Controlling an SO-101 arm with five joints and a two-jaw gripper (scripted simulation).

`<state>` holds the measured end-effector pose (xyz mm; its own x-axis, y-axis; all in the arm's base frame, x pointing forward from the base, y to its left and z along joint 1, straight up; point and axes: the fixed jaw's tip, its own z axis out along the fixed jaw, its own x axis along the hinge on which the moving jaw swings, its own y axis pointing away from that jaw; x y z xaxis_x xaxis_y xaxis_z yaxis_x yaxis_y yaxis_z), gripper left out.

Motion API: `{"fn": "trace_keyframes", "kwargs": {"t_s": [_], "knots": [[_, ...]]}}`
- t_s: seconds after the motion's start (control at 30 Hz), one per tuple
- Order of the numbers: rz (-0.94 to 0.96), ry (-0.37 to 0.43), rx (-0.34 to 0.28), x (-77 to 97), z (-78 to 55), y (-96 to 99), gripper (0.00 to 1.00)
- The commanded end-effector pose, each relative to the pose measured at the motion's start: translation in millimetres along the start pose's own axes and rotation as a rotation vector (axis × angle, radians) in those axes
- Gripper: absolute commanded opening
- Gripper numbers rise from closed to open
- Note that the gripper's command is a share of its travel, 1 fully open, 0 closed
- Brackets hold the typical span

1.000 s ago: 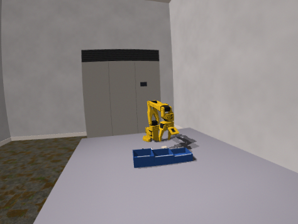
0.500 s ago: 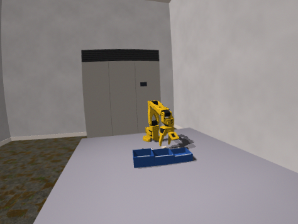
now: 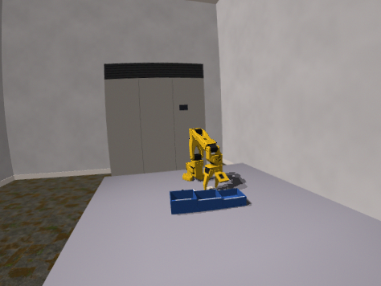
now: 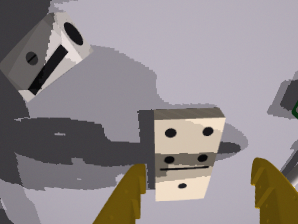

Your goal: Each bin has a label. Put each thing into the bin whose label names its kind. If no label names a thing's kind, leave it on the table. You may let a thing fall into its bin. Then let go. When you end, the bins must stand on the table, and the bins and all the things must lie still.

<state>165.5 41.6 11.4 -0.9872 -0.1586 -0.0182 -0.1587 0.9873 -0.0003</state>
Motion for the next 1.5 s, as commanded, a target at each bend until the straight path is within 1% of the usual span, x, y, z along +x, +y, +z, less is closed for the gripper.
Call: {"fn": "trace_keyframes", "kwargs": {"t_s": [0.0, 0.13, 0.17, 0.9, 1.27, 1.47], "knots": [[-0.018, -0.022, -0.002, -2.9, -1.0, 2.4, 0.29], [-0.018, -0.022, -0.002, -2.9, -0.9, 2.4, 0.29], [-0.018, 0.004, -0.001, 0.2, 2.8, 2.2, 0.29], [-0.018, 0.004, -0.001, 0.2, 2.8, 2.2, 0.28], [-0.018, 0.004, -0.001, 0.2, 2.8, 2.2, 0.23], [-0.018, 0.004, -0.001, 0.2, 2.8, 2.2, 0.16]]}}
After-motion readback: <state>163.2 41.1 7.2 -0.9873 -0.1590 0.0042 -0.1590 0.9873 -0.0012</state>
